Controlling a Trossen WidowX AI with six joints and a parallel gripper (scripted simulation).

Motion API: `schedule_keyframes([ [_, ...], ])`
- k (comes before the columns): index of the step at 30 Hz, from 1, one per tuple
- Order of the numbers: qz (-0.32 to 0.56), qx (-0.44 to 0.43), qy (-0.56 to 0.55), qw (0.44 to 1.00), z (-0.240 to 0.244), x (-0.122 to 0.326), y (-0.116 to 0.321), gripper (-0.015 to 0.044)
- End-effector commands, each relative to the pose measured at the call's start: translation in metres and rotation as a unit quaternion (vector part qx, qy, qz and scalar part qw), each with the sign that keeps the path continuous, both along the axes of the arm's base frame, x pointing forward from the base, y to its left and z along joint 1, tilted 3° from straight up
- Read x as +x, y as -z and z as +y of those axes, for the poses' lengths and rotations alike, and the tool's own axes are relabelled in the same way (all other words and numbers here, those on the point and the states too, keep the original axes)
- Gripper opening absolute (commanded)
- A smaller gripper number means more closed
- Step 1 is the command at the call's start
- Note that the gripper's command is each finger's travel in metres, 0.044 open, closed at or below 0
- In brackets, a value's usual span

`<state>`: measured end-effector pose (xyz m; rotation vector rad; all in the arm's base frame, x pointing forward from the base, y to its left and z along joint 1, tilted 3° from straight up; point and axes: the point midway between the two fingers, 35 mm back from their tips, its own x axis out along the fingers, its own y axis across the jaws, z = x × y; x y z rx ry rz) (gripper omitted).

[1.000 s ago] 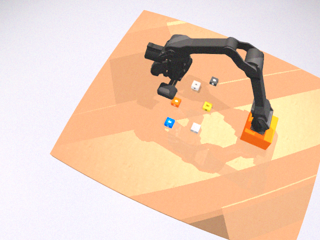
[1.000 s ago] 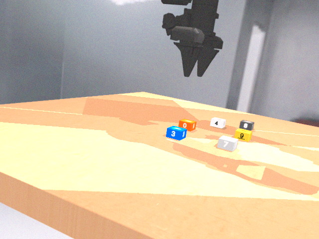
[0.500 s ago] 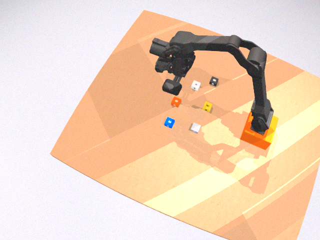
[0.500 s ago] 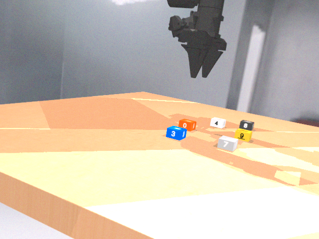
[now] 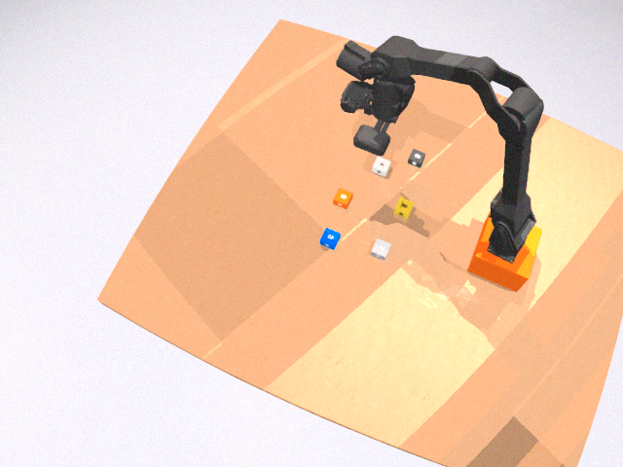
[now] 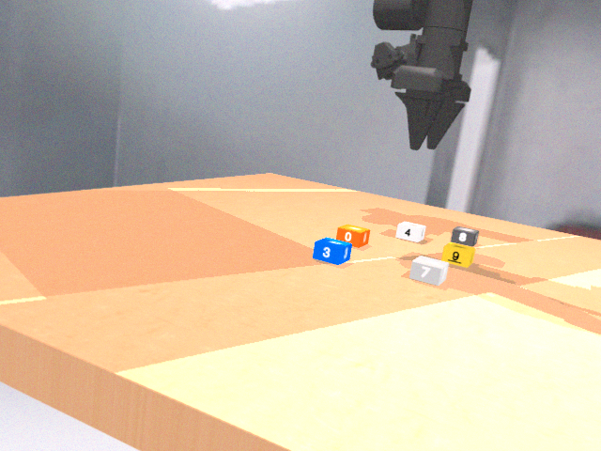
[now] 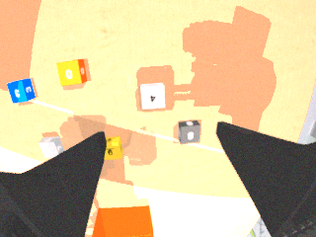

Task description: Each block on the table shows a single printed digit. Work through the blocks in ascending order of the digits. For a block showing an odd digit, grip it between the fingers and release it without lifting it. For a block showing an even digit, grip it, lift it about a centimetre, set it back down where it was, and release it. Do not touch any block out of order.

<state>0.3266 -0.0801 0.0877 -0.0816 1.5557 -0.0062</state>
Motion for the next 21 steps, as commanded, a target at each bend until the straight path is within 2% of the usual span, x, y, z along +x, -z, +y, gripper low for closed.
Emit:
schedule_keyframes([
  [1,0.000,0.001,-0.003,1.000,0.000,0.000,0.000,0.0400],
  [12,0.000,0.001,-0.003,1.000,0.003,0.001,0.000,0.0400],
  [19,-0.002,0.005,-0.003,1.000,0.101,0.038,0.004,0.0400],
  [21,-0.002,0.005,-0.003,1.000,0.112,0.040,0.005,0.0400],
])
